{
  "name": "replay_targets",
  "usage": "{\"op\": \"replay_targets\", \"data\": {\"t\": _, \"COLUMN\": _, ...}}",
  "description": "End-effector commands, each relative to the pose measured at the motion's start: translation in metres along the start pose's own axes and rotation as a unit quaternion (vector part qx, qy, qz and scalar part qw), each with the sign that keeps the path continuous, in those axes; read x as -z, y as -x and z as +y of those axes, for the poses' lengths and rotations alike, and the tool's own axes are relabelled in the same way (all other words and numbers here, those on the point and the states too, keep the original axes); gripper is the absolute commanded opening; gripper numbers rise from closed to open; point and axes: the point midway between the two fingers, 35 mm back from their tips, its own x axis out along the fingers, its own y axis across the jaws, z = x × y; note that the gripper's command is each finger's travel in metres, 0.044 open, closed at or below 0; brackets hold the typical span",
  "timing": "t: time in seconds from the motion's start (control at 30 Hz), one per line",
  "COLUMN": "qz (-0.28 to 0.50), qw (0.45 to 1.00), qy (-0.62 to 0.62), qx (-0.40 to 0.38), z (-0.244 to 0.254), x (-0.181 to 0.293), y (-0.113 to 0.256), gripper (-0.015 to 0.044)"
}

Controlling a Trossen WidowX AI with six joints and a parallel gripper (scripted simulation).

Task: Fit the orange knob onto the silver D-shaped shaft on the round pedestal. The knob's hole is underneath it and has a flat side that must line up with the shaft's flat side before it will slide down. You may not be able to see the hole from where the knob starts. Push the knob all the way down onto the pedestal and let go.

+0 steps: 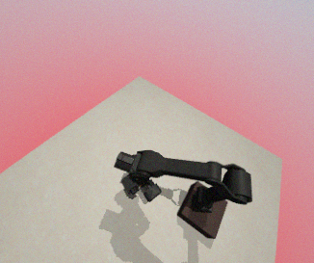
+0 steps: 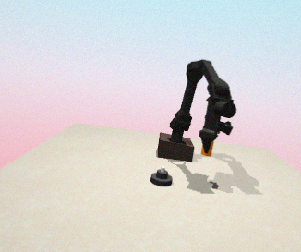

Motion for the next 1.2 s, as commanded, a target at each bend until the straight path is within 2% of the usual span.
{"op": "replay_targets", "data": {"t": 0.0, "qz": 0.002, "qw": 1.0, "qy": 0.002, "qx": -0.01, "z": 0.0, "x": -0.001, "y": -0.021, "gripper": 0.0}}
{"op": "replay_targets", "data": {"t": 0.67, "qz": 0.001, "qw": 1.0, "qy": 0.003, "qx": -0.026, "z": -0.003, "x": -0.004, "y": -0.112, "gripper": 0.0}}
{"op": "replay_targets", "data": {"t": 0.9, "qz": 0.001, "qw": 1.0, "qy": 0.003, "qx": -0.027, "z": -0.004, "x": -0.002, "y": -0.117, "gripper": 0.0}}
{"op": "replay_targets", "data": {"t": 1.17, "qz": 0.003, "qw": 1.0, "qy": 0.001, "qx": -0.026, "z": -0.004, "x": -0.002, "y": -0.115, "gripper": 0.021}}
